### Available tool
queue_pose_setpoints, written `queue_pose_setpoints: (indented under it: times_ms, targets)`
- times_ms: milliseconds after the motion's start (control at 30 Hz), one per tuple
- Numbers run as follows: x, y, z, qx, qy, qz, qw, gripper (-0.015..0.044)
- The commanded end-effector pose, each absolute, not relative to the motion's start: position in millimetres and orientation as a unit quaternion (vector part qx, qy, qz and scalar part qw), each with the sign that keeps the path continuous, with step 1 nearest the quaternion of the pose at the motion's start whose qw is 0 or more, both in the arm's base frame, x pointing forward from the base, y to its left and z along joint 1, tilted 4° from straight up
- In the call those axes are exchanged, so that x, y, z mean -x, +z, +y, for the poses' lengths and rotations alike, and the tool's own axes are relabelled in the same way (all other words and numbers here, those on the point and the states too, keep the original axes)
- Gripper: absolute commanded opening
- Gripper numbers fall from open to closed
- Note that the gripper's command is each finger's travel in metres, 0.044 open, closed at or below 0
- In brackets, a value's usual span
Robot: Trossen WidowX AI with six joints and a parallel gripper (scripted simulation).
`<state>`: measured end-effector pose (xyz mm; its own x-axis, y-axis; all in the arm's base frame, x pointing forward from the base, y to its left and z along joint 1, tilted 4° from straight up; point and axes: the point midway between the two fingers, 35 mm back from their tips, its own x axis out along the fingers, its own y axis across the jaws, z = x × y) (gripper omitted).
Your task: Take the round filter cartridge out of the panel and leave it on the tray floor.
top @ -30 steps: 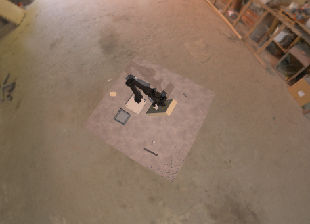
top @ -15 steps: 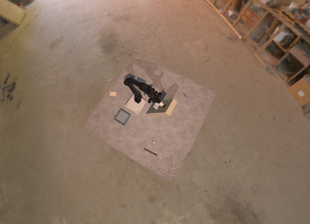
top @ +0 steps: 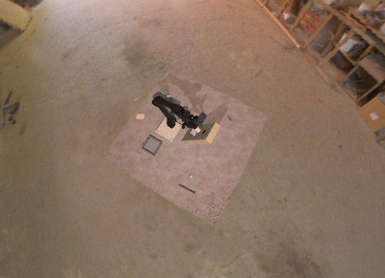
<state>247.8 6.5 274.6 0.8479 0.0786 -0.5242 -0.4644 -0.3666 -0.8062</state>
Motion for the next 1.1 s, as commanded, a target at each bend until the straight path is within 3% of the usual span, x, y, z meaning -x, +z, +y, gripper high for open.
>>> queue_pose_setpoints:
  times_ms: [0, 200, 333, 700, 1067]
  targets:
    - [-241.8, 268.0, 7.3, 0.792, 0.242, 0.115, 0.549, 0.0]
    - [-234.9, 249.6, 7.4, 0.792, 0.242, 0.115, 0.549, 0.0]
    - [-239.0, 253.0, 6.6, 0.789, 0.247, 0.123, 0.549, 0.0088]
    - [-235.4, 249.9, 7.3, 0.791, 0.243, 0.116, 0.549, 0.0088]
    - [-266.0, 318.7, 7.2, 0.792, 0.241, 0.115, 0.549, 0.0088]
